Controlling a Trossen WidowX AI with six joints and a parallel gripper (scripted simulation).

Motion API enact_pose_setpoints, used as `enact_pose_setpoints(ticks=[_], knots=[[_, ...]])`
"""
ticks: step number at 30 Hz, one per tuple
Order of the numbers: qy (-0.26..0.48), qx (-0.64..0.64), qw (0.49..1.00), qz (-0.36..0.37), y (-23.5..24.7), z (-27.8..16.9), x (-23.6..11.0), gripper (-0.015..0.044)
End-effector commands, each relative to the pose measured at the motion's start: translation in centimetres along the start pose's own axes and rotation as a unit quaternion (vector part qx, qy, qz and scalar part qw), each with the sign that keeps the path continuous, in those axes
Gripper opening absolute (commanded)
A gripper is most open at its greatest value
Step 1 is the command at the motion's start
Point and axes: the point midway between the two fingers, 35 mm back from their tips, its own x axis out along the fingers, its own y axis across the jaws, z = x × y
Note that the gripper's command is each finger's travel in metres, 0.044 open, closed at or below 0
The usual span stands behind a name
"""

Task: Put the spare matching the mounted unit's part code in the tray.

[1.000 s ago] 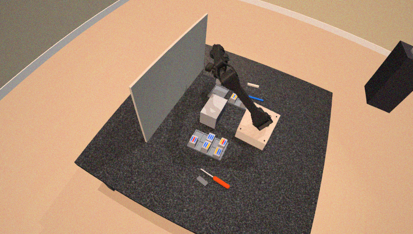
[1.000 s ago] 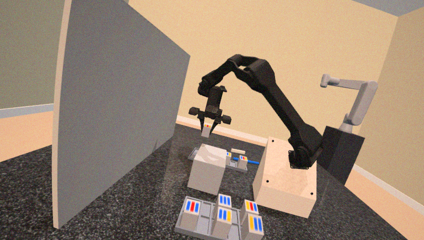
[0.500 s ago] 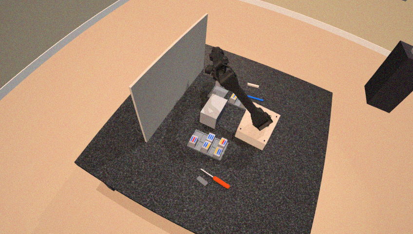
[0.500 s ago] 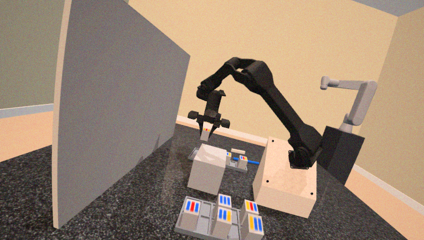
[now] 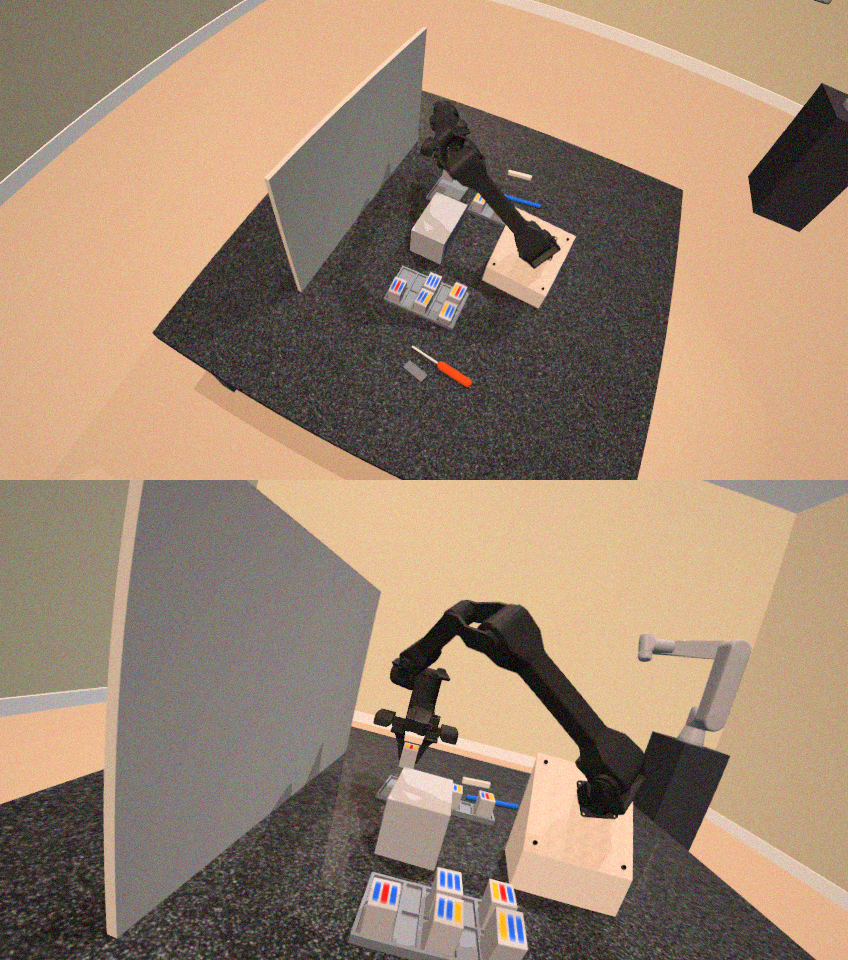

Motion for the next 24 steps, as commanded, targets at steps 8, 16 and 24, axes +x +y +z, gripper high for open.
enact_pose_setpoints(ticks=[8,16,24], knots=[[-0.004,0.004,1.000,0.001,0.3,0.2,1.5,0.0000],[-0.004,0.004,1.000,0.001,0.4,0.3,2.4,0.0000],[-0.005,0.004,1.000,0.001,0.5,0.4,3.4,0.0000]])
